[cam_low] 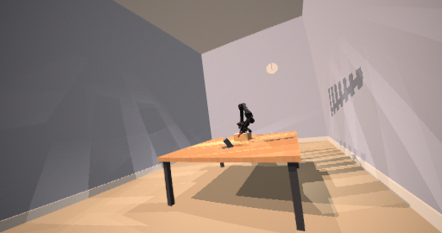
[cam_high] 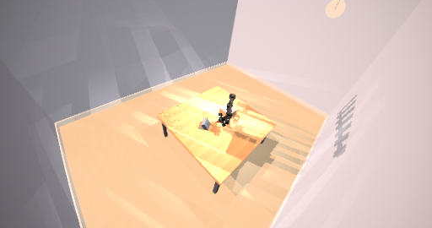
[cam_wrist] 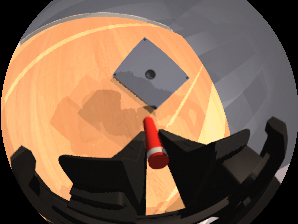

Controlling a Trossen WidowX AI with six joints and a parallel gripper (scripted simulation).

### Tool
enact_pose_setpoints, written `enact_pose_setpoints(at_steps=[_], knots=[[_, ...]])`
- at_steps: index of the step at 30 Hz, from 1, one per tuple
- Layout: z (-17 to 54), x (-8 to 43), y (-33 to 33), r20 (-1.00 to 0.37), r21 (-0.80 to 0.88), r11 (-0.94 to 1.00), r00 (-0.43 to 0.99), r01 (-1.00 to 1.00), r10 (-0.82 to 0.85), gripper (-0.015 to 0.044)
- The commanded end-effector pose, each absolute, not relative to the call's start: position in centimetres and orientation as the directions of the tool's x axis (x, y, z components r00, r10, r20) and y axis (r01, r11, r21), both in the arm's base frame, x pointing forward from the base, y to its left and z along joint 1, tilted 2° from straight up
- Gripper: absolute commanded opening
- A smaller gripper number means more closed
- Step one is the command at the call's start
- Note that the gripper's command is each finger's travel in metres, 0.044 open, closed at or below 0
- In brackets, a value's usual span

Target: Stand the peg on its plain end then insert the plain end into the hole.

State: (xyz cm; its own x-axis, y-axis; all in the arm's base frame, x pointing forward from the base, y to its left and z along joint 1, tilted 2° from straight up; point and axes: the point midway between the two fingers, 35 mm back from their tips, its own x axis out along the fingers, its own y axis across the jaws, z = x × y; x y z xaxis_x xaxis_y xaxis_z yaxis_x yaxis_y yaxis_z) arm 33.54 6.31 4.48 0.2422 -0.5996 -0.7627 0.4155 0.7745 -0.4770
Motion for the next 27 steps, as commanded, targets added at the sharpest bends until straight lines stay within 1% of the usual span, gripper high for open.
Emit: enact_pose_setpoints(at_steps=[1, 12, 27], knots=[[4.5, 34.2, 6.3, -0.732, -0.496, 0.756, 0.263, 0.428, -0.629, 0.0000], [4.7, 35.4, 6.2, -0.653, -0.542, 0.710, 0.306, 0.451, -0.693, 0.0000], [3.8, 36.9, 4.7, -0.619, -0.555, 0.695, 0.331, 0.458, -0.713, 0.0000]])
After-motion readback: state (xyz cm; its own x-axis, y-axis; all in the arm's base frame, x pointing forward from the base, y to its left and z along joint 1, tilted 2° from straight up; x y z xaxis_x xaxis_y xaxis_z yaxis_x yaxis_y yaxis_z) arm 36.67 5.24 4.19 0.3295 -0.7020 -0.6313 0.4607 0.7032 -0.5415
